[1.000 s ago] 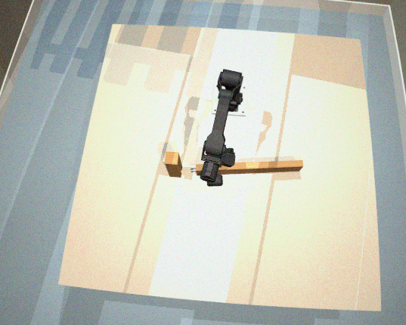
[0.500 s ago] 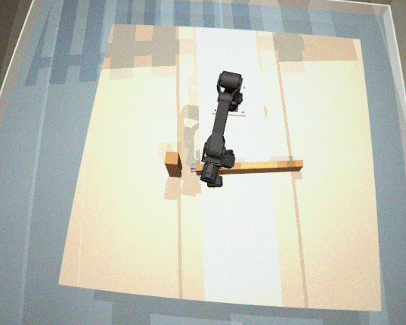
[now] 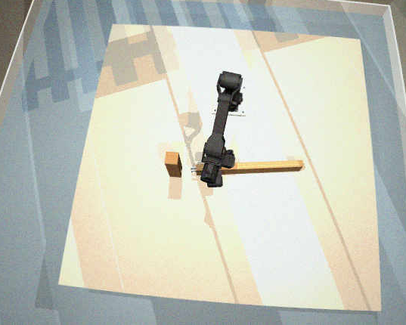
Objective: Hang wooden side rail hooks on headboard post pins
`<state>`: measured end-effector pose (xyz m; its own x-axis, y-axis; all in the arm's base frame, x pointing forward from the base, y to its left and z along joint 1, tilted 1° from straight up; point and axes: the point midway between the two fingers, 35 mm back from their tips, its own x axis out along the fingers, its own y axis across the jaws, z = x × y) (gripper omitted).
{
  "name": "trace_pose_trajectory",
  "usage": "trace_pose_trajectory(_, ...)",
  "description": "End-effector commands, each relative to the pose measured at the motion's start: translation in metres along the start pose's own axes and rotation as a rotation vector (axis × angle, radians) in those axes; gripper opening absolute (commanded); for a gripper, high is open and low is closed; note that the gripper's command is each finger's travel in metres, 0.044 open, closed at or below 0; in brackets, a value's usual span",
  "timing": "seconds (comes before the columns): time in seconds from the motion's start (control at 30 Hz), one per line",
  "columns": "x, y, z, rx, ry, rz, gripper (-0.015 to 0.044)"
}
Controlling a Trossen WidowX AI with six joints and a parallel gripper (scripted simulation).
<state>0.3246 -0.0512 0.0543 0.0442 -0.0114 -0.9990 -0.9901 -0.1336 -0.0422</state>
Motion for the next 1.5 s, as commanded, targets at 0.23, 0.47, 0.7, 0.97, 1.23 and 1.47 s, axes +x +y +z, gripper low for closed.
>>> trace_pose_trajectory(0.23,0.000,0.000,0.000,-0.003,-0.003,0.000,0.0000)
trace_pose_trajectory(0.47,0.000,-0.001,0.000,0.011,-0.003,0.000,0.0000)
trace_pose_trajectory(0.7,0.000,-0.005,0.000,0.073,-0.003,-0.001,0.0000)
trace_pose_trajectory(0.97,0.000,-0.010,-0.001,0.142,-0.003,-0.001,0.0000)
trace_pose_trajectory(1.23,0.000,-0.013,-0.001,0.146,-0.003,-0.001,0.0000)
trace_pose_trajectory(1.47,0.000,-0.016,-0.001,0.146,-0.003,-0.001,0.0000)
